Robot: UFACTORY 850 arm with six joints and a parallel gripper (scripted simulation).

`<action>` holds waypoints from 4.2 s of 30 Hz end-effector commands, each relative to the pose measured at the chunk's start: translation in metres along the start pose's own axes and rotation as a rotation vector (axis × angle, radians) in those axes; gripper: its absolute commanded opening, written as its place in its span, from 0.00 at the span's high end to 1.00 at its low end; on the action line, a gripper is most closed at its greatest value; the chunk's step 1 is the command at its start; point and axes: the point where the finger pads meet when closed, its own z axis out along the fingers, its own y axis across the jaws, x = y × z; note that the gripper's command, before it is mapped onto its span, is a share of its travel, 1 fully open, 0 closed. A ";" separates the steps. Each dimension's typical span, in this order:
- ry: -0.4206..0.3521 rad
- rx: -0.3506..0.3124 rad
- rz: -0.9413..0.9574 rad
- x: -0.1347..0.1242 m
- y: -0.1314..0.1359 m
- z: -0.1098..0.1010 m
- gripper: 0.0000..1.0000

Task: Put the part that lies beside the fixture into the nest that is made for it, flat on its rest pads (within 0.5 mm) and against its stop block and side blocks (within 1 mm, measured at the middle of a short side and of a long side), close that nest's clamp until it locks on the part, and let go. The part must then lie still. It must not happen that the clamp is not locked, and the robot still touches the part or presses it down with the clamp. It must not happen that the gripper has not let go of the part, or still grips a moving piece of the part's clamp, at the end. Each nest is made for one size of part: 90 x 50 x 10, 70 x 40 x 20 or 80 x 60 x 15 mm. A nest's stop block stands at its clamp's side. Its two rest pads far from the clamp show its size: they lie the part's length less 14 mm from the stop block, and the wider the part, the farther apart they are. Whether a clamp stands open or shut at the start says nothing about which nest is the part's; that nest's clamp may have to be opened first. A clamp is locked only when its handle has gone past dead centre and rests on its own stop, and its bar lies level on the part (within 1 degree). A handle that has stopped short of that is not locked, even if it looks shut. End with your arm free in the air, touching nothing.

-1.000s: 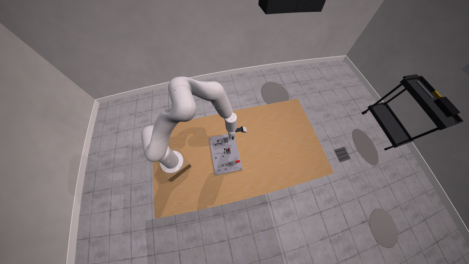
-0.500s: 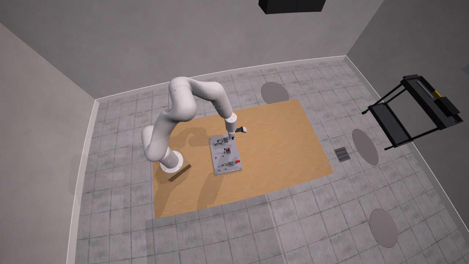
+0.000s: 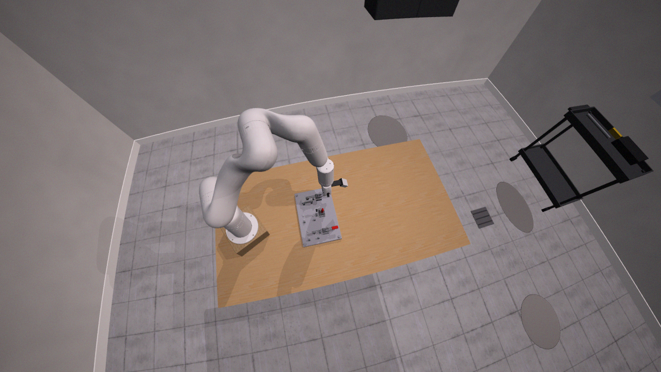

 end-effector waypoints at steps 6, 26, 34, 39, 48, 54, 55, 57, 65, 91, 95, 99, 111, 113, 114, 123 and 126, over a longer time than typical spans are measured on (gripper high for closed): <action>0.002 0.000 0.000 0.001 0.000 0.001 1.00; 0.002 0.000 0.000 0.001 0.000 0.003 1.00; 0.002 0.000 0.000 0.001 0.000 0.003 1.00; 0.002 0.000 0.000 0.001 0.000 0.004 1.00; 0.002 0.000 0.000 0.001 0.000 0.005 1.00; 0.002 0.000 0.000 0.001 0.000 0.005 1.00; 0.002 0.000 0.000 0.001 0.000 0.005 1.00; 0.002 0.000 0.000 0.001 0.000 0.004 1.00; 0.002 0.000 0.000 0.001 0.000 -0.001 1.00; 0.002 0.000 0.000 0.001 0.000 -0.063 1.00; 0.002 0.000 0.000 0.001 0.000 -0.065 1.00; 0.002 0.000 0.000 0.001 0.000 -0.065 1.00; 0.002 0.000 0.000 0.001 0.000 -0.065 1.00; 0.002 0.000 0.000 0.001 0.000 -0.065 1.00; 0.002 0.000 0.000 0.001 0.000 -0.065 1.00; 0.002 0.000 0.000 0.001 0.000 -0.065 1.00; 0.002 0.000 0.000 0.001 0.000 -0.065 1.00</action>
